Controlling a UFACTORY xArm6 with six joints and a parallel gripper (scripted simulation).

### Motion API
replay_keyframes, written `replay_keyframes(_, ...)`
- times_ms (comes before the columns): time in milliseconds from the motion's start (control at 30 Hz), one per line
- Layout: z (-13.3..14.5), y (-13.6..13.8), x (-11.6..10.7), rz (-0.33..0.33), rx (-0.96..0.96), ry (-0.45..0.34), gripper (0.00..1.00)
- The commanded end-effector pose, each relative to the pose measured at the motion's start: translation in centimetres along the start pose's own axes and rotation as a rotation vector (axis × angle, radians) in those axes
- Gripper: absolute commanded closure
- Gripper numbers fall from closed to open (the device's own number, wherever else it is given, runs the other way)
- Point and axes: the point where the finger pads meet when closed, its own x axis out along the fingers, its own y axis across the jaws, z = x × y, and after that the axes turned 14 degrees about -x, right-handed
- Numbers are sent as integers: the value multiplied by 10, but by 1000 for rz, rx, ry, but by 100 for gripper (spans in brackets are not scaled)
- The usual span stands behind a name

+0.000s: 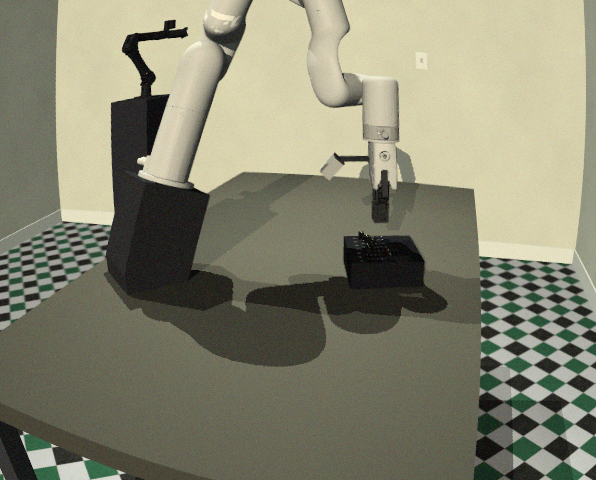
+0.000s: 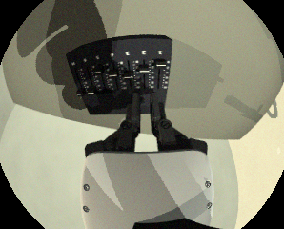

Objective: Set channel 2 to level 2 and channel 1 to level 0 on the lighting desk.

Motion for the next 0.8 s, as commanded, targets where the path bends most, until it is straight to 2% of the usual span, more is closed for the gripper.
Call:
replay_keyframes(0,1,0,-1,-1,0,-3,0)
replay_keyframes(267,1,0,-11,-1,0,-3,0)
replay_keyframes(767,1,0,-75,-1,0,-3,0)
